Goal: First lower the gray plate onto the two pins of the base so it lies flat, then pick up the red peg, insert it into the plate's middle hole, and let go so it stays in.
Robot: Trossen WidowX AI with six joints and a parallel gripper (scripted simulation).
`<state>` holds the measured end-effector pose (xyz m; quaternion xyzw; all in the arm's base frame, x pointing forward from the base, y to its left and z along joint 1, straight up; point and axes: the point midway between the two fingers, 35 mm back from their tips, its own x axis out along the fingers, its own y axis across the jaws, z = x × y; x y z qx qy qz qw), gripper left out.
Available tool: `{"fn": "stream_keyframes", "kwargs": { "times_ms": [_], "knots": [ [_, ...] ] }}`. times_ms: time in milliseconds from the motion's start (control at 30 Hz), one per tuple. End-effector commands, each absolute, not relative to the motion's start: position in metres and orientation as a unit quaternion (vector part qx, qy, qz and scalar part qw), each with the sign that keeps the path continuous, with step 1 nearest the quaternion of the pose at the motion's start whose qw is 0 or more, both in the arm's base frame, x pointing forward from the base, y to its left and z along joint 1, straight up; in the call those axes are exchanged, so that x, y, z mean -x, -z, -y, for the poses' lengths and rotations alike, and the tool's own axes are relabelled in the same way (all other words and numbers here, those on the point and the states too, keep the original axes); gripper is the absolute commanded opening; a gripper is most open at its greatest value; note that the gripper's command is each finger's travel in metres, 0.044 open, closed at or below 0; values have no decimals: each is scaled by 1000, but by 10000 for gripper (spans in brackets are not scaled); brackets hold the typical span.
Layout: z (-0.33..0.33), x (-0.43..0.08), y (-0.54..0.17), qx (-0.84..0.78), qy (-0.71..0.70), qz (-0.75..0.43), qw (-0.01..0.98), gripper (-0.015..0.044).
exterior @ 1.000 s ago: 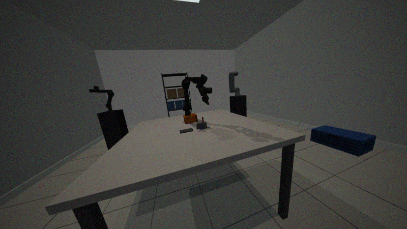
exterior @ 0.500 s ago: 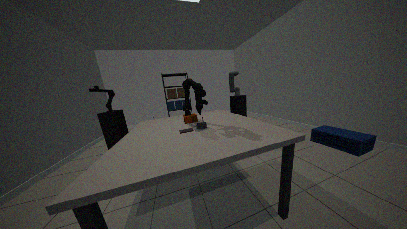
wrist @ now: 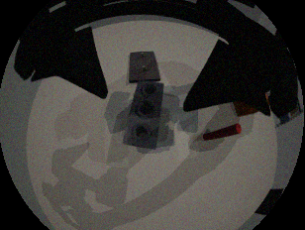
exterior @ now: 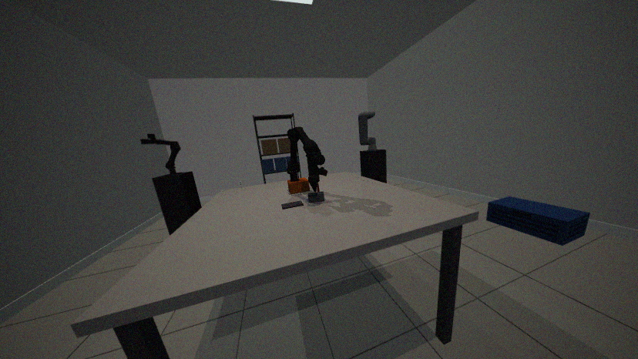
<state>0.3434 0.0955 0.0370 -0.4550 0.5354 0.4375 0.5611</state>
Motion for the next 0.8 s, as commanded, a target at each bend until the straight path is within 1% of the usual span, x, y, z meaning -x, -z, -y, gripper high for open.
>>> {"fn": "stream_keyframes", "kwargs": {
  "times_ms": [0,767],
  "knots": [
    [-96,-342,-31,452,-439,-538,560,440],
    [-96,-344,5,452,-439,-539,559,440]
  ]
}}
